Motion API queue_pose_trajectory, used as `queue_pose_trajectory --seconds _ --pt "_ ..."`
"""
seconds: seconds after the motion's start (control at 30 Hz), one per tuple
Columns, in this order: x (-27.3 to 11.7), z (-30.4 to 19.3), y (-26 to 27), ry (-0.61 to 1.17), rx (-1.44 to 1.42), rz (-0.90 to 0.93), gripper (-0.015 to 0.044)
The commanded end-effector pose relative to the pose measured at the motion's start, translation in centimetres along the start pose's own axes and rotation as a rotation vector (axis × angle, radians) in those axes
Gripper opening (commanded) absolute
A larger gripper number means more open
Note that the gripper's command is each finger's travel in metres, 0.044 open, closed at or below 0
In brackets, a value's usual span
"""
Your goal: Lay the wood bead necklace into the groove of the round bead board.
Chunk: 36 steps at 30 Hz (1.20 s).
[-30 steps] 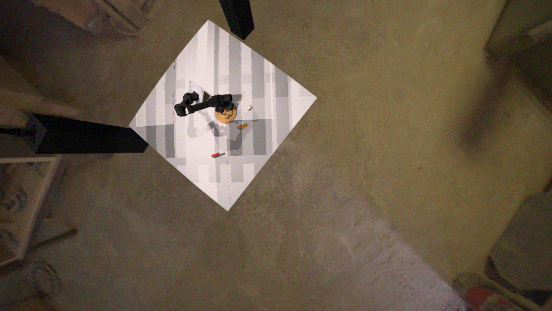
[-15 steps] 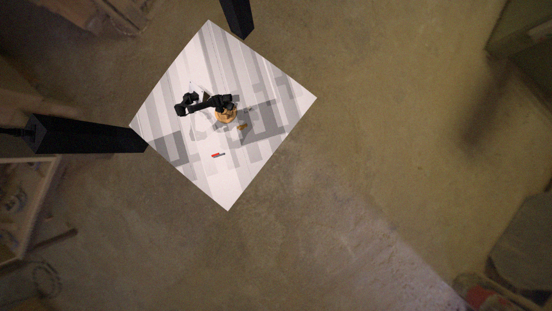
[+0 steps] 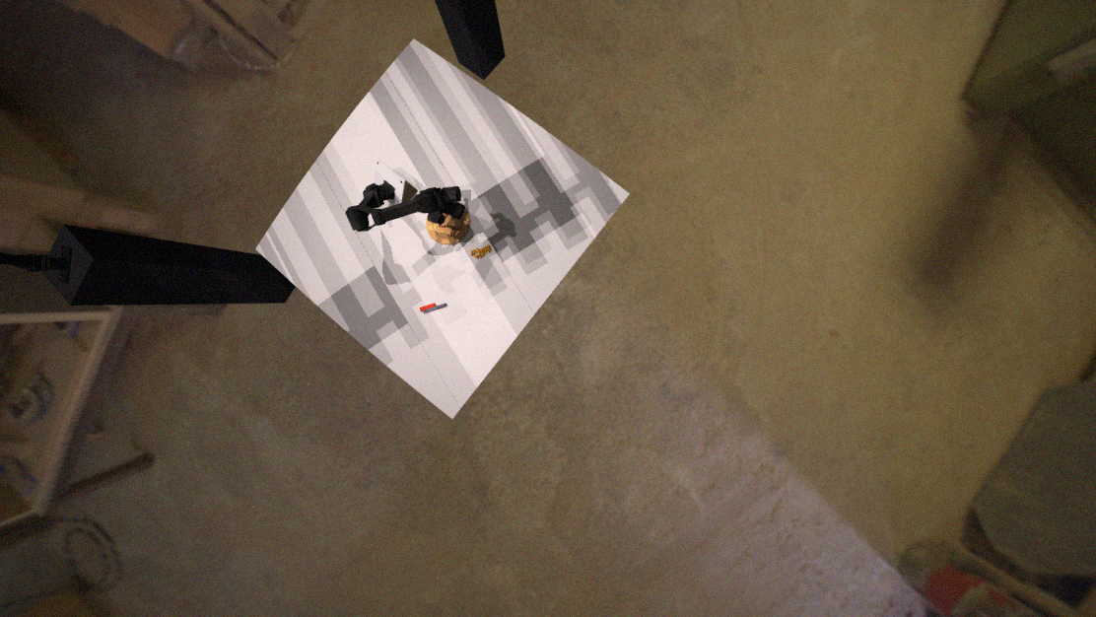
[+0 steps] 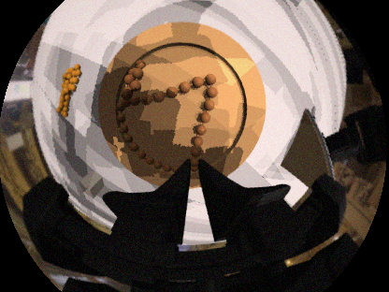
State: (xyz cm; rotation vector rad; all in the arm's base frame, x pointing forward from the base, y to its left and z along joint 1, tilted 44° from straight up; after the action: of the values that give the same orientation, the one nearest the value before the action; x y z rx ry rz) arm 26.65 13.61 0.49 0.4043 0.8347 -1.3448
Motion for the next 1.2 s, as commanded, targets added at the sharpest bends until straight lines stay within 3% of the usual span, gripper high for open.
queue_pose_trajectory --seconds 0.0,0.97,1.17 --pt "0.0 0.0 0.0 0.0 0.0 0.0 0.0" --pt "0.2 -0.8 -1.2 -0.005 -0.003 0.0 0.0" --pt "-0.1 -0.9 -1.1 -0.005 0.0 0.005 0.0157"
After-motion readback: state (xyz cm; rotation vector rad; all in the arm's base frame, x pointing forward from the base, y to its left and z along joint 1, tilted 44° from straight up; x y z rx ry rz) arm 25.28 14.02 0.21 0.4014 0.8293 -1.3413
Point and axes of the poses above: the point midway between the two fingers, 35 mm back from their tips, its own x axis out along the fingers, its own y axis across the jaws, z = x × y, the point moved 10 cm from there along -x, back along the fingers, and after that the axes turned 4 degrees about -x, right-handed, at the moved point
